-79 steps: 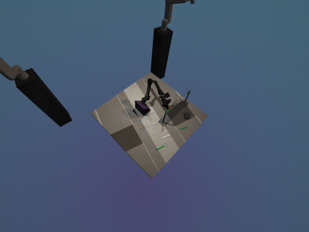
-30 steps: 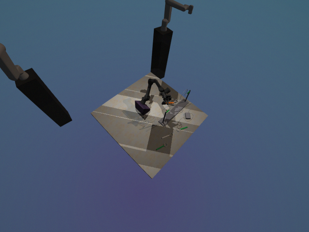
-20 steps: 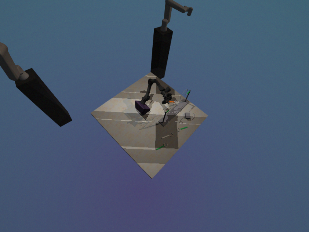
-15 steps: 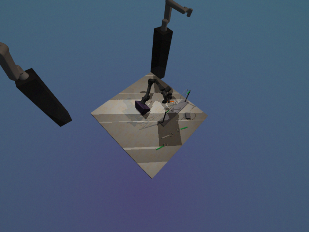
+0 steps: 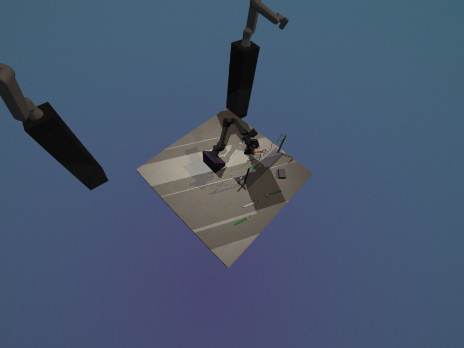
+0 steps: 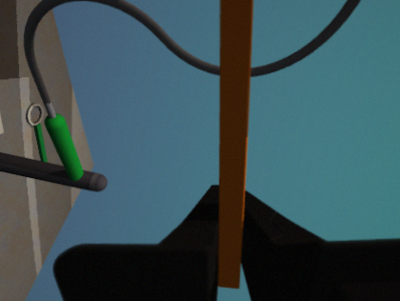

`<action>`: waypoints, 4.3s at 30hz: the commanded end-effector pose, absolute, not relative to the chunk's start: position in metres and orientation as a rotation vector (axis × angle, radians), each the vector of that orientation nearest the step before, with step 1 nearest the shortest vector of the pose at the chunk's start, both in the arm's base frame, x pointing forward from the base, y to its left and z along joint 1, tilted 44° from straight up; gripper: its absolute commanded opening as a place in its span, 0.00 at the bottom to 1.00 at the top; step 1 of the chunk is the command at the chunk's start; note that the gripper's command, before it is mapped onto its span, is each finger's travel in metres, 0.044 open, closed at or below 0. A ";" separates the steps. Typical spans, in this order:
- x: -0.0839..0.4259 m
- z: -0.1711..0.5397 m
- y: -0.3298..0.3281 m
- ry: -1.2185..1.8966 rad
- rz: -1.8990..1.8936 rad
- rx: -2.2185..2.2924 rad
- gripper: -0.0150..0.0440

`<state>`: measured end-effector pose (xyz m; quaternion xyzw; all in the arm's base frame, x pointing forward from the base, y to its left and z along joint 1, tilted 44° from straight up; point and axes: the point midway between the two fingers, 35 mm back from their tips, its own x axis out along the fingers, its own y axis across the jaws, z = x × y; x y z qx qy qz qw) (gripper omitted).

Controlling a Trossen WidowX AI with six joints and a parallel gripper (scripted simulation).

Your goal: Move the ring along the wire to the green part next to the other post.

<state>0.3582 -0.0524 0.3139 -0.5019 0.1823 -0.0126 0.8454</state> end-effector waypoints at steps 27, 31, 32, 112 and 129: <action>0.354 0.284 -0.019 0.444 0.190 -0.377 0.00; 0.353 0.282 -0.012 0.450 0.219 -0.280 0.00; 0.353 0.281 -0.011 0.451 0.226 -0.256 0.00; 0.333 0.358 0.075 0.385 0.695 1.687 0.00; 0.334 0.385 0.065 0.325 0.765 2.099 0.00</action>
